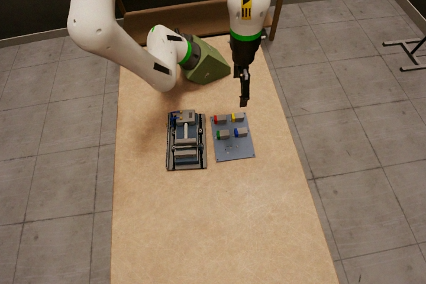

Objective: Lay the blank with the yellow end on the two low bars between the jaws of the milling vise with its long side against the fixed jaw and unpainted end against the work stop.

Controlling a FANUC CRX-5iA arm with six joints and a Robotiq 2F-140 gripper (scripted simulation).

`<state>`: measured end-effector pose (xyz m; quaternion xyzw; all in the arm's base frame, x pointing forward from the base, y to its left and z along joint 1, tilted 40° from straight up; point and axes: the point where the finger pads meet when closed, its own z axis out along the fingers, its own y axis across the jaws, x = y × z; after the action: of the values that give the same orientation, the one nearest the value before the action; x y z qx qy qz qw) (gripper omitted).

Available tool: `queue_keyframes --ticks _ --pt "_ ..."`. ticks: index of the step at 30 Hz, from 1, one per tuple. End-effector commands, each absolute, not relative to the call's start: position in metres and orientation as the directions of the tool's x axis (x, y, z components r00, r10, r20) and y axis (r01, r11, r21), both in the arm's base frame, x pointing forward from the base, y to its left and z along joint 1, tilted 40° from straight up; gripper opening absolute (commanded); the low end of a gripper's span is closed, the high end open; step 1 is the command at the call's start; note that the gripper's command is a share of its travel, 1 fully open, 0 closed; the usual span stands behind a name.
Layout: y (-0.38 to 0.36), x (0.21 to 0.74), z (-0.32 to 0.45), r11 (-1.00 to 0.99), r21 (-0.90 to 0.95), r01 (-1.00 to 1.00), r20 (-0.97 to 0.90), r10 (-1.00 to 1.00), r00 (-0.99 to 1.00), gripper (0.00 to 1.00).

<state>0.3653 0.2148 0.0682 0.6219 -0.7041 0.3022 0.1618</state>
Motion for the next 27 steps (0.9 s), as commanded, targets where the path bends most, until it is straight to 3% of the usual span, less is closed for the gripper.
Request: queue_keyframes --ticks 1,27 --pt "0.2204 0.3653 0.0661 0.043 -0.225 -0.973 0.603 -0.779 -0.174 1.00" --pt "0.2189 0.3654 0.0669 0.043 -0.225 -0.973 0.603 -0.779 -0.174 1.00"
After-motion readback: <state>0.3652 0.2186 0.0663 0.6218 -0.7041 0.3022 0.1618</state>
